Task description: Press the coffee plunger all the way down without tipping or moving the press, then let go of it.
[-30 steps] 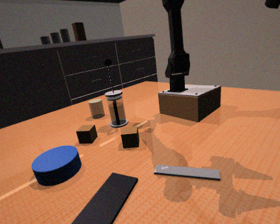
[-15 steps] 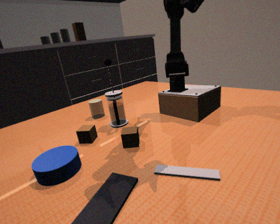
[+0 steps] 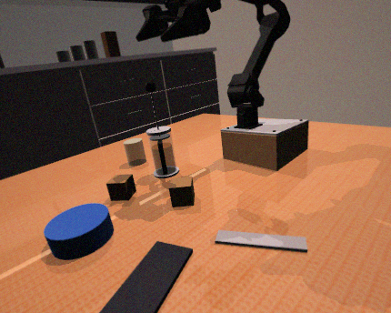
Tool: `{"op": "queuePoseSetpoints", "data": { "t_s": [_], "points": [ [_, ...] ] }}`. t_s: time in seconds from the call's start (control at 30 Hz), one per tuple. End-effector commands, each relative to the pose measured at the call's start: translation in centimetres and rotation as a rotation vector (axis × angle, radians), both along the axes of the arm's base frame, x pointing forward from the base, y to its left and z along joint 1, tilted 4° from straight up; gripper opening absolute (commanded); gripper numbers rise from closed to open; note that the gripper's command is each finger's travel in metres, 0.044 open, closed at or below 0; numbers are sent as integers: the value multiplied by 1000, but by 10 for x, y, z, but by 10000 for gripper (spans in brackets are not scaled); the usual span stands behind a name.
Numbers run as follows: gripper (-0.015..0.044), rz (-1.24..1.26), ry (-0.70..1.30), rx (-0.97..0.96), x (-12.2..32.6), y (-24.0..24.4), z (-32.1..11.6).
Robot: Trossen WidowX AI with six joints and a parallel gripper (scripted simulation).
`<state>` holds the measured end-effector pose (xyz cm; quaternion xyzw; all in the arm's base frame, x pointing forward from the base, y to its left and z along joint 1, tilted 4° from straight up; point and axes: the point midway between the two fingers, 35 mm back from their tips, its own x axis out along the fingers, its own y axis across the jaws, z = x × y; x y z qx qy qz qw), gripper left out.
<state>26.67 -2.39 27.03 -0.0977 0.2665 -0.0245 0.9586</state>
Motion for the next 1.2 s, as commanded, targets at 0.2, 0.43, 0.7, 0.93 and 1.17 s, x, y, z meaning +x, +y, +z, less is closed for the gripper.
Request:
{"op": "queuePoseSetpoints", "data": {
  "t_s": [0.2,0.43,0.7,0.93,1.17],
  "points": [
    [440,-534,-37,130,-66,-77,-20],
    [440,-544,-38,130,-69,-79,-69],
    [440,-548,-38,130,-70,-79,-74],
    [440,-548,-39,130,-63,-83,-78],
    [440,-548,-40,129,-55,-88,-84]
  ]
}}
